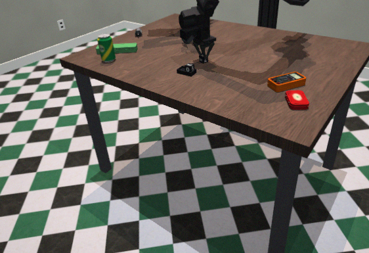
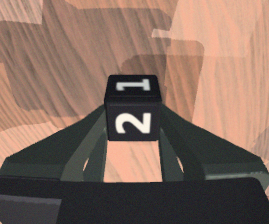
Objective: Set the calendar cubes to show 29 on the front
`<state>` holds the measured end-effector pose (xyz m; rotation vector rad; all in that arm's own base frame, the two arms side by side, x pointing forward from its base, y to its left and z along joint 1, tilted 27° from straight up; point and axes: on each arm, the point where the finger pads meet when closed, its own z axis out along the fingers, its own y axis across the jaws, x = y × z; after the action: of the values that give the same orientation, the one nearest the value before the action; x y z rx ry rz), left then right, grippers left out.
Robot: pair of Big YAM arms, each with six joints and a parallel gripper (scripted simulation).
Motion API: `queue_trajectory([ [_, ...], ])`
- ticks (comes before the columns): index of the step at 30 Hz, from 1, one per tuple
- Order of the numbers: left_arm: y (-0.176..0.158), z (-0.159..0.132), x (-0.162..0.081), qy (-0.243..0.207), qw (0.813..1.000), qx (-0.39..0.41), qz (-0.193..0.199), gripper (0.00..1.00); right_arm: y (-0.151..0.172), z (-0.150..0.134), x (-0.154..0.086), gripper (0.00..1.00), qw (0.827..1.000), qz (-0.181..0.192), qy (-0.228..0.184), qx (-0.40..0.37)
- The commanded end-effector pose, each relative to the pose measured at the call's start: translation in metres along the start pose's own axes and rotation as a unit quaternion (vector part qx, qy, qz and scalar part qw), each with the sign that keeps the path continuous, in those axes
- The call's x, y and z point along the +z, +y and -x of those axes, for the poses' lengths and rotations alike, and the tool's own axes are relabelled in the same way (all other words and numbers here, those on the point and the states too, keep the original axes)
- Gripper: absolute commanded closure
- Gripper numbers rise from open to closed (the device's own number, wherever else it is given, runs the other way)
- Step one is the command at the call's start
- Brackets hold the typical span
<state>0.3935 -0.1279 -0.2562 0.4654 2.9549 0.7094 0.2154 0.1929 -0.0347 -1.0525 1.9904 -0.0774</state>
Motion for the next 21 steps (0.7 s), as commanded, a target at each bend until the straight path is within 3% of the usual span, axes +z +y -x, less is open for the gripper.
queue_trajectory([
  [1, 0.002, 0.006, 0.001, -0.007, 1.0, -0.004, 0.0, 0.99, 0.0, 0.005, 0.002, 0.0, 1.0, -0.002, -0.005, 0.003],
  [3, 0.002, 0.006, 0.001, -0.006, 1.0, -0.003, 0.0, 1.0, 0.0, 0.005, 0.002, 0.0, 1.0, -0.002, -0.005, 0.003],
  [5, -0.001, 0.003, -0.002, -0.003, 1.0, 0.0, 0.001, 0.77, 0.0, 0.005, 0.002, 0.0, 1.0, -0.002, -0.005, 0.003],
  [6, -0.004, 0.004, -0.009, -0.005, 1.0, 0.001, 0.001, 0.76, 0.0, 0.005, 0.002, 0.0, 1.0, -0.002, -0.005, 0.003],
  [15, -0.004, 0.002, -0.061, -0.008, 1.0, 0.002, -0.001, 0.76, 0.0, 0.005, 0.002, 0.0, 1.0, -0.002, -0.005, 0.003],
  [20, 0.002, 0.003, -0.075, -0.003, 1.0, -0.014, -0.001, 0.76, -0.004, 0.01, 0.009, 0.0, 1.0, -0.009, 0.0, 0.0],
  [21, -0.001, 0.015, -0.086, -0.011, 1.0, -0.007, -0.004, 0.76, -0.009, 0.017, 0.012, 0.0, 1.0, -0.014, -0.003, 0.002],
])
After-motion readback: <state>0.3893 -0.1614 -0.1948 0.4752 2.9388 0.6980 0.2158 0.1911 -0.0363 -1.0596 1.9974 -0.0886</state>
